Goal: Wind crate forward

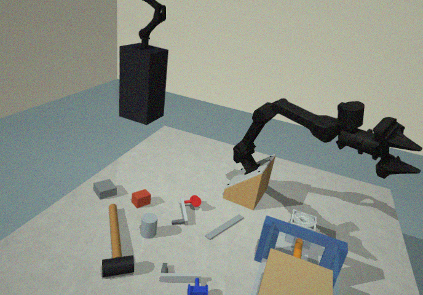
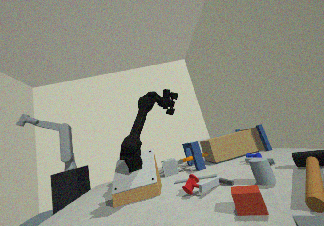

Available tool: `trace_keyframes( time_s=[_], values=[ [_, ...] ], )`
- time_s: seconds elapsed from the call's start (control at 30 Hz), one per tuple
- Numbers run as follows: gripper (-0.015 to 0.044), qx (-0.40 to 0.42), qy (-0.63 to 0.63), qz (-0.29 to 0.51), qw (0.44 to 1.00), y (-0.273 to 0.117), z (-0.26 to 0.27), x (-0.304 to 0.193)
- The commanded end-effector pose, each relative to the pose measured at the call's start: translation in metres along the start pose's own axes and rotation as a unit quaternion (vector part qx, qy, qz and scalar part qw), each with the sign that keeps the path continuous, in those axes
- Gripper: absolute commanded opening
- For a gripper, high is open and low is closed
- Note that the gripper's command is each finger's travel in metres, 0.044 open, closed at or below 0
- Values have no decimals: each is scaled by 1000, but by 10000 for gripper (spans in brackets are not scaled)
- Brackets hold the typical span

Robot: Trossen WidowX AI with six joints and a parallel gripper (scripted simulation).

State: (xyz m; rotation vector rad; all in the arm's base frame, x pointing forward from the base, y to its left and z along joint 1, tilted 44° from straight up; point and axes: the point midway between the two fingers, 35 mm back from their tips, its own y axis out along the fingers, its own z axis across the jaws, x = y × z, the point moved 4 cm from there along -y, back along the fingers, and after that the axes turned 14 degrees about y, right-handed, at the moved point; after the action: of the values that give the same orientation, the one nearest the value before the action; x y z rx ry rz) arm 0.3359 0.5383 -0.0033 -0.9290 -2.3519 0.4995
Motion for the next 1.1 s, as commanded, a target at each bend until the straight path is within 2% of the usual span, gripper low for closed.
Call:
trace_keyframes(
  time_s=[0.0,0.03,0.27,0.47,0.8,1.07],
  values=[
    [426,0,2,3,1000,-1,-1,-2],
    [440,0,7,13,1000,-2,-5,-10],
    [440,3,75,131,989,-35,-46,-101],
    [440,3,140,243,960,-83,-72,-185],
    [440,2,246,419,874,-197,-85,-306],
    [440,3,322,547,773,-310,-69,-374]
  ],
)
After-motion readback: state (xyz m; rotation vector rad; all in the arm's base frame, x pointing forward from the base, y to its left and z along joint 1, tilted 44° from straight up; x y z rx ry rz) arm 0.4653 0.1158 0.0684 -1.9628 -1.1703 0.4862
